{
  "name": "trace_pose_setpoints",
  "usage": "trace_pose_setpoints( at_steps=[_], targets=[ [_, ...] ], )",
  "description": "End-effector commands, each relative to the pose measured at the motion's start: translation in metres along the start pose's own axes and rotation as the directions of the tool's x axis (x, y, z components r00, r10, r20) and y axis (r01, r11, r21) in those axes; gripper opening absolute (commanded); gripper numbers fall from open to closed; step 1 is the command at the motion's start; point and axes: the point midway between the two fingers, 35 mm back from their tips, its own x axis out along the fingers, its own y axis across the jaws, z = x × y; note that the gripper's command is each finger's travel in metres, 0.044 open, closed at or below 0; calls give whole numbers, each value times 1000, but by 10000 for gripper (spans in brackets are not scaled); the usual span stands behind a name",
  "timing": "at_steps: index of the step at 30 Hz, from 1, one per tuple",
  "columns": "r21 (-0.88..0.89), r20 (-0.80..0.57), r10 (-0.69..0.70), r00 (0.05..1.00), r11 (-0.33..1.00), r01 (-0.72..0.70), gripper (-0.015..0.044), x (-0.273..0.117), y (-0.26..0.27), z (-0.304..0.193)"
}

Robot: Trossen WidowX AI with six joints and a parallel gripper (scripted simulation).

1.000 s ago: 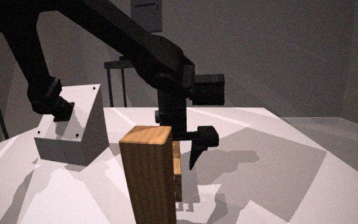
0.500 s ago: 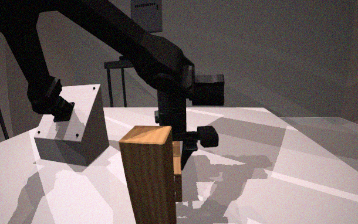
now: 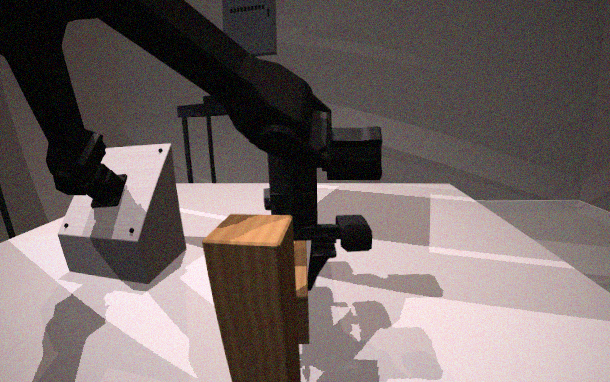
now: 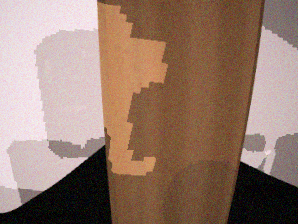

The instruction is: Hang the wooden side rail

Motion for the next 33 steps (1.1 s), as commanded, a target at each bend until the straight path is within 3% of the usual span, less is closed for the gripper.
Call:
trace_pose_setpoints(
  at_steps=[1,12,19,33],
  targets=[
    [60,-5,0,1000,998,1,0,0,0,0],
    [86,-5,0,1000,996,1,0,0,0,0],
    [192,-5,0,1000,981,1,0,0,1,0],
    [166,-2,1,1000,986,0,0,0,1,1]
  ],
)
